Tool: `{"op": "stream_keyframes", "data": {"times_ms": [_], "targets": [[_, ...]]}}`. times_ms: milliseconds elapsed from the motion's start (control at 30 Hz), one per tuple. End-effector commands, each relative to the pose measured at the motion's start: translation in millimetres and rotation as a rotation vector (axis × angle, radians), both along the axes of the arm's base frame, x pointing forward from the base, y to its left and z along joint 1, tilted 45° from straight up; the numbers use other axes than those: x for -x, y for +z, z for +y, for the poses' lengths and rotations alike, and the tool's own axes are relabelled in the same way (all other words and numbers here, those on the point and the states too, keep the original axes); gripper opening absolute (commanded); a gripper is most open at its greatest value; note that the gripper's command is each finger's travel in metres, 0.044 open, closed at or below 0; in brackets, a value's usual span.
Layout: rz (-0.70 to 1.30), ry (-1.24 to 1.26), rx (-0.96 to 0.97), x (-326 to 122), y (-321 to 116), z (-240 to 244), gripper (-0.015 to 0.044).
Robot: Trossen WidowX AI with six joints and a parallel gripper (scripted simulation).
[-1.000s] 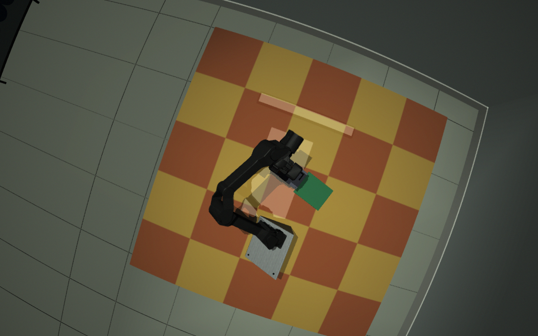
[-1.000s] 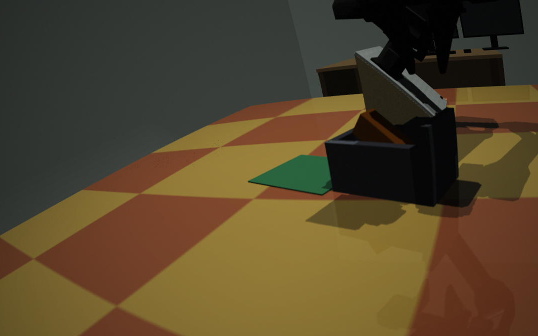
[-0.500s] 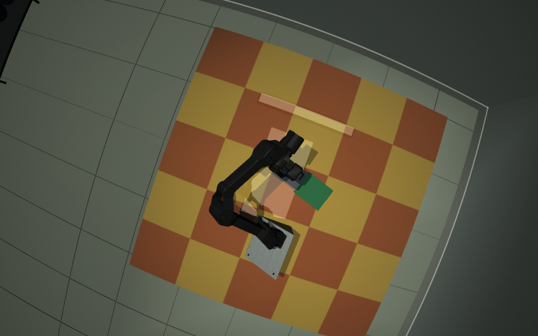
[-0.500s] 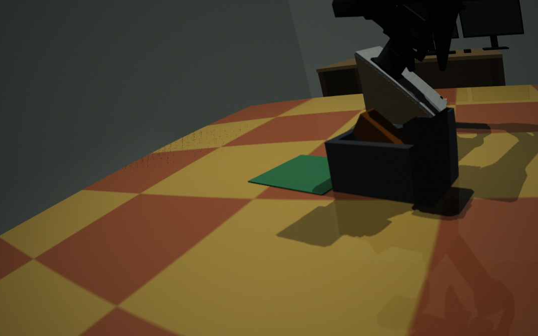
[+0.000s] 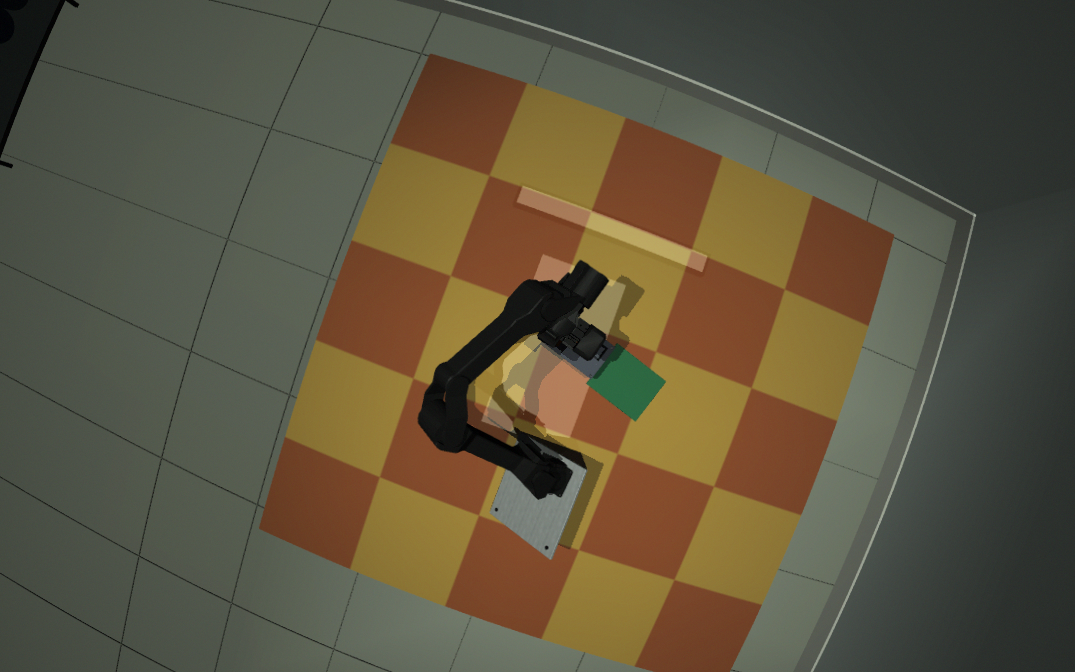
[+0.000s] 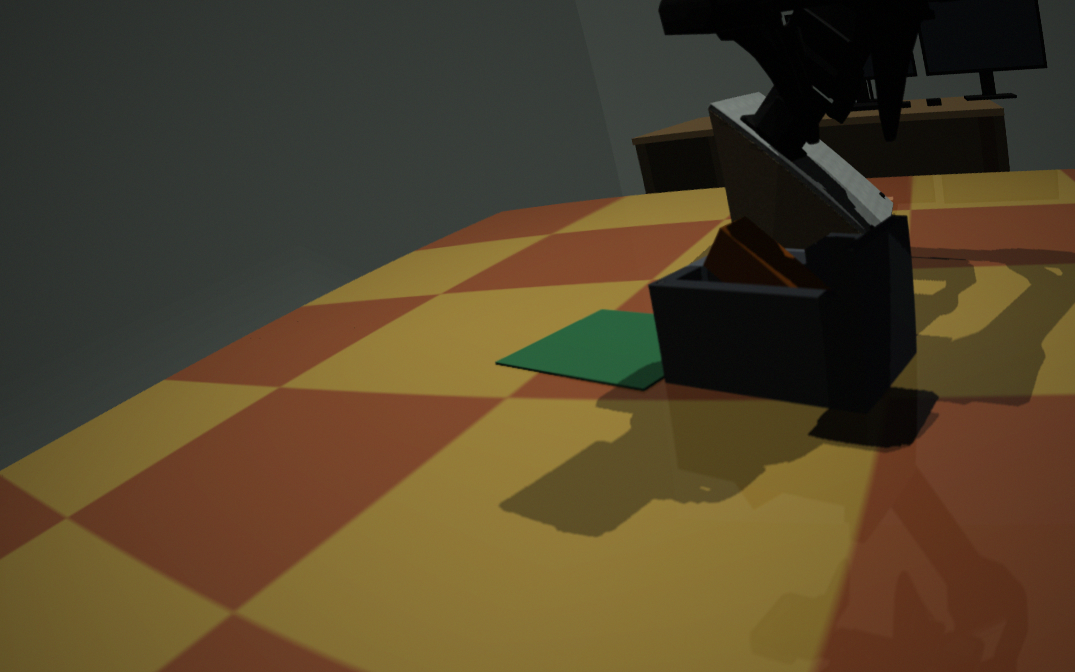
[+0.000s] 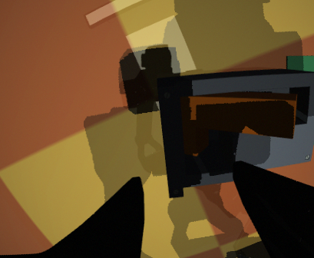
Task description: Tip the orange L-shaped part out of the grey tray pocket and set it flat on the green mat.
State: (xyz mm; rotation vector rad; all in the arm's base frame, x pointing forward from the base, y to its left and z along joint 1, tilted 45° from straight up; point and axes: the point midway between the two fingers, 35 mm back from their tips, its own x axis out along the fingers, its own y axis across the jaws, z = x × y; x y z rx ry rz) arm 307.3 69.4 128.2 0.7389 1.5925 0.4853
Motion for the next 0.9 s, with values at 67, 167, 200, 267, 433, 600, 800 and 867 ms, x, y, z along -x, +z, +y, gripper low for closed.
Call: {"op": "stream_keyframes", "data": {"times_ms": [67, 167, 200, 267, 433, 600, 800, 867], "targets": [[-0.215, 0.220, -0.007, 0.0, -11.5, -13.2, 0.0280], [-0.390, 0.401, -0.017, 0.7, -20.0, -22.9, 0.0280], [-0.449, 0.462, -0.020, 1.1, -22.8, -26.1, 0.0280], [-0.565, 0.583, -0.027, 2.0, -28.4, -32.4, 0.0280], [-0.858, 0.885, -0.048, 5.4, -42.2, -47.9, 0.0280], [-1.062, 1.094, -0.065, 8.6, -51.5, -58.4, 0.0280], [-1.062, 1.094, -0.065, 8.6, -51.5, -58.4, 0.0280], [-1.062, 1.094, -0.065, 8.6, -51.5, -58.4, 0.0280]]}}
